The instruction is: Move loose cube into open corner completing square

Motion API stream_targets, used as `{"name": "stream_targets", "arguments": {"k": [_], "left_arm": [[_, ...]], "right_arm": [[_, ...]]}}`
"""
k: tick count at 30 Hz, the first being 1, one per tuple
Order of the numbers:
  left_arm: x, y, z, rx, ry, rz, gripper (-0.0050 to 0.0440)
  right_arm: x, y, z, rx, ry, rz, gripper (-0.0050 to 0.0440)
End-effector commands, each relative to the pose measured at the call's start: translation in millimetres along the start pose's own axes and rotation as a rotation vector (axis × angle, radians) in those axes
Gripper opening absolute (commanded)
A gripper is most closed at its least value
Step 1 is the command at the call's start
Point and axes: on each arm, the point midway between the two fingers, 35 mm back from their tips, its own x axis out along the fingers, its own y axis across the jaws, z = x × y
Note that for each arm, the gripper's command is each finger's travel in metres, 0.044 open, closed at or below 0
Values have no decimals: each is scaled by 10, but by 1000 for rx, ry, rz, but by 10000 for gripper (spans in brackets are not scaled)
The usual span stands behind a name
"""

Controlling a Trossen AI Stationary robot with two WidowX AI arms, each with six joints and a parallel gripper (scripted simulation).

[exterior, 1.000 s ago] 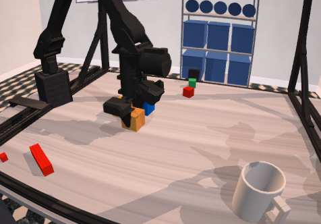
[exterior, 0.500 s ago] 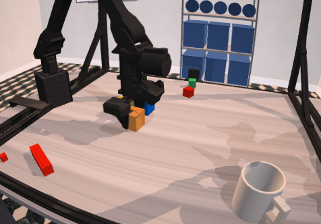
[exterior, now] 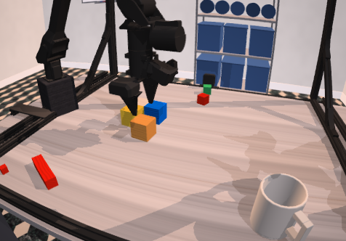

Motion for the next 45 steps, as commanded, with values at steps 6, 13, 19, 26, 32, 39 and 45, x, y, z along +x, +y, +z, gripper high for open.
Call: {"name": "stream_targets", "arguments": {"k": [6,13,19,26,32,39,45], "left_arm": [[-2,-5,1,-3,0,-2,400],[-2,-5,1,-3,0,-2,400],[-2,-5,1,-3,0,-2,400],[-2,-5,1,-3,0,-2,400],[-2,-5,1,-3,0,-2,400],[-2,-5,1,-3,0,-2,400],[-2,-5,1,-3,0,-2,400]], "right_arm": [[-62,1,-16,2,6,0,366],[-62,1,-16,2,6,0,246],[-62,1,-16,2,6,0,150],[-62,1,-16,2,6,0,0],[-62,1,-16,2,6,0,0],[-16,-251,4,2,6,0,0],[94,-855,-23,2,6,0,0]]}}
